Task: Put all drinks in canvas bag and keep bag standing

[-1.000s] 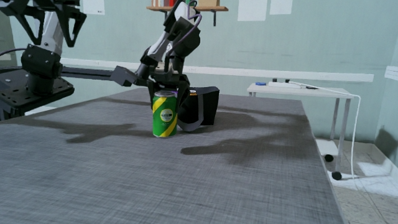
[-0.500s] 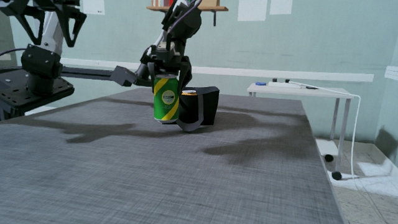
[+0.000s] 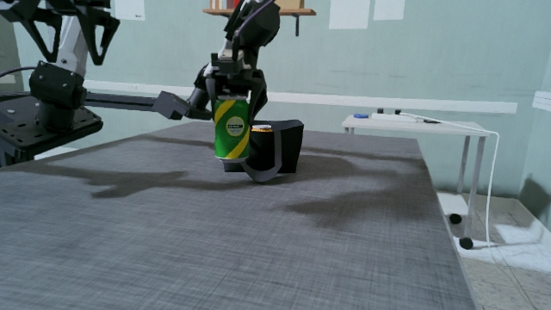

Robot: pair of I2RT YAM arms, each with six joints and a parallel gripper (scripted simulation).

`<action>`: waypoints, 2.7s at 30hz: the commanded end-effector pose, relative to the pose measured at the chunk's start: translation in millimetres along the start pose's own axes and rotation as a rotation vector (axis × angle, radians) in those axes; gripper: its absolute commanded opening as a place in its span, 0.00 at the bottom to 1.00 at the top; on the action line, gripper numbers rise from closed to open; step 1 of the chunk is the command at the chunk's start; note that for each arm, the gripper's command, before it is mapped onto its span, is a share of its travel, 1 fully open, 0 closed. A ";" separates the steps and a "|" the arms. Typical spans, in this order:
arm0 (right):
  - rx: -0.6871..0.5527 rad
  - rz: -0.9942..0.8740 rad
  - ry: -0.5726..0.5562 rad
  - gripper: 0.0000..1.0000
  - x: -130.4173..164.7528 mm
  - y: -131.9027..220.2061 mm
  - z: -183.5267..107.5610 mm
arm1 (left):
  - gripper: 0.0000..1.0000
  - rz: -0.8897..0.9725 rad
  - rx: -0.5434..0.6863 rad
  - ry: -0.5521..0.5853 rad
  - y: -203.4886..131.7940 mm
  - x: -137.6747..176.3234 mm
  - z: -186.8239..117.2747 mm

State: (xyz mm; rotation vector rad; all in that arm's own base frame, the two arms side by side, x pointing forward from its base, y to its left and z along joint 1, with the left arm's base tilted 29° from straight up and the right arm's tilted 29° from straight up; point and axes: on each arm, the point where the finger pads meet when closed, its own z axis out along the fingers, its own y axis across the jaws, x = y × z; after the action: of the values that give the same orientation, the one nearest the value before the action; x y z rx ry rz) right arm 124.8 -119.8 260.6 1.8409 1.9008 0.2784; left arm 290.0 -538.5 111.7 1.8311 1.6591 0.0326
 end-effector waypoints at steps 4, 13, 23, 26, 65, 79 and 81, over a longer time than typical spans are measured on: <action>-0.012 -0.012 -0.002 0.86 3.1 1.9 -4.1 | 0.70 0.017 -0.060 -0.175 6.5 -58.4 -41.3; -0.012 -0.012 -0.002 0.86 3.1 1.9 -4.1 | 0.70 0.016 -0.064 -0.179 7.7 -58.9 -39.9; -0.012 -0.012 -0.002 0.86 3.1 1.9 -4.1 | 0.70 0.009 -0.022 -0.080 -5.9 -37.5 -35.0; -0.012 -0.012 -0.002 0.86 3.1 1.9 -4.1 | 0.70 0.017 0.010 -0.061 -19.2 -36.8 -21.7; -0.012 -0.012 -0.002 0.86 3.1 1.9 -4.1 | 0.70 0.018 -0.040 -0.158 -2.2 -77.9 -65.8; -0.012 -0.012 -0.002 0.86 3.1 1.9 -4.1 | 0.70 0.010 -0.063 -0.197 8.8 -82.8 -84.9; -0.012 -0.012 -0.002 0.86 3.1 1.9 -4.1 | 0.70 0.010 -0.063 -0.197 8.8 -82.8 -84.9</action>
State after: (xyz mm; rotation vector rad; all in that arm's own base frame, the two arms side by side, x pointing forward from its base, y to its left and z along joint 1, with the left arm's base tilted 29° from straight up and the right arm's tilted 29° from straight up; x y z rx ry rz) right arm 124.8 -119.8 260.6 1.8409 1.9008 0.2784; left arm 262.8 -544.6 150.7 1.8368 1.6457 0.0321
